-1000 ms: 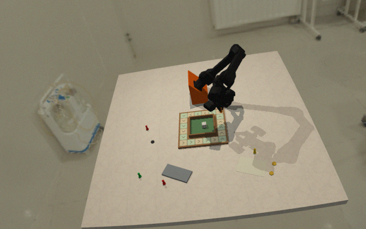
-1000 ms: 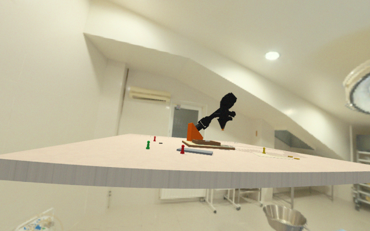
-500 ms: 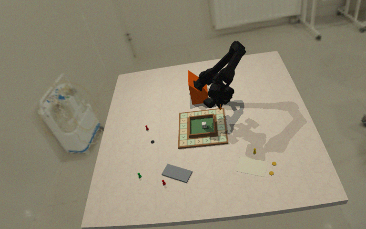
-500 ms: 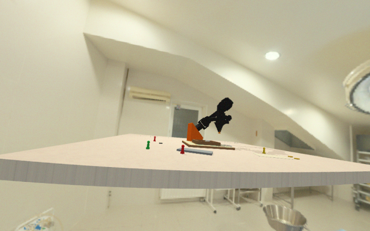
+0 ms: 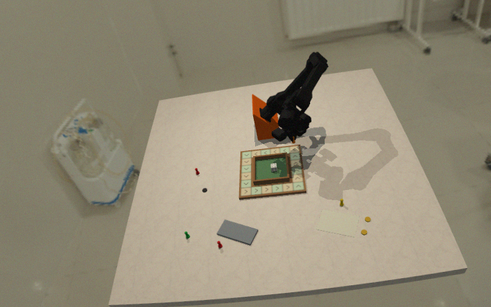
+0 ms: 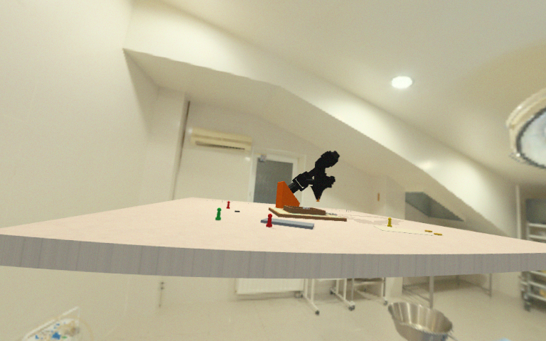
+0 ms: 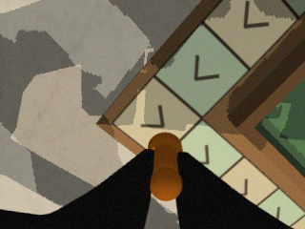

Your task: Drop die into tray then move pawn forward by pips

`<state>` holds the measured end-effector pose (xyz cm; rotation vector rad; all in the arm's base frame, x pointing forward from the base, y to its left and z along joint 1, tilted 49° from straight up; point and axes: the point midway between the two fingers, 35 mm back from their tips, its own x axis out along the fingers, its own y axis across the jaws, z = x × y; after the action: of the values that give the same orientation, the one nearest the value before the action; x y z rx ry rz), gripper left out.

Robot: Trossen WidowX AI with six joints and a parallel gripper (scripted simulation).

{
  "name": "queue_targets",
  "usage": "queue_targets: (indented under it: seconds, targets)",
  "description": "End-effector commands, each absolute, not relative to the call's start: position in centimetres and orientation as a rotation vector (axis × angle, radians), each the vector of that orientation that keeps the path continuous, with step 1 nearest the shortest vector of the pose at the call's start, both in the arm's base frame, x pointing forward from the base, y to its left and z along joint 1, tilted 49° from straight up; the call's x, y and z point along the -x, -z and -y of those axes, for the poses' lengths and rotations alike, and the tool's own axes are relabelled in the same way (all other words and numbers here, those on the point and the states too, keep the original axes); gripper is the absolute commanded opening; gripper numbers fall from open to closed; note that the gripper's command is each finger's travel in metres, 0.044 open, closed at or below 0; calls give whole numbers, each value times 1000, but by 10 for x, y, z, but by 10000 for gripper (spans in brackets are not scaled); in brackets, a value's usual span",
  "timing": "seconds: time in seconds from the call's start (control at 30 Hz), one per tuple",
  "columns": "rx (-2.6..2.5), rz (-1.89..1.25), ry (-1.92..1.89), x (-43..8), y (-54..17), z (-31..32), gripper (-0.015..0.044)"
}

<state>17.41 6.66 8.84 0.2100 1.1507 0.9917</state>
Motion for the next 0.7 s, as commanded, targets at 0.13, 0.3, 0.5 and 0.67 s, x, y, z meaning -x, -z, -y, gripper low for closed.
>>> queue_targets:
  seconds: [0.13, 0.3, 0.5, 0.67]
  targets:
    - [-206, -1146, -999, -168, -81, -74, 0]
    - [-205, -1147, -998, -169, -72, -84, 0]
    - [-208, -1144, -1001, -169, -62, -97, 0]
    - [-208, -1145, -1001, -169, -60, -99, 0]
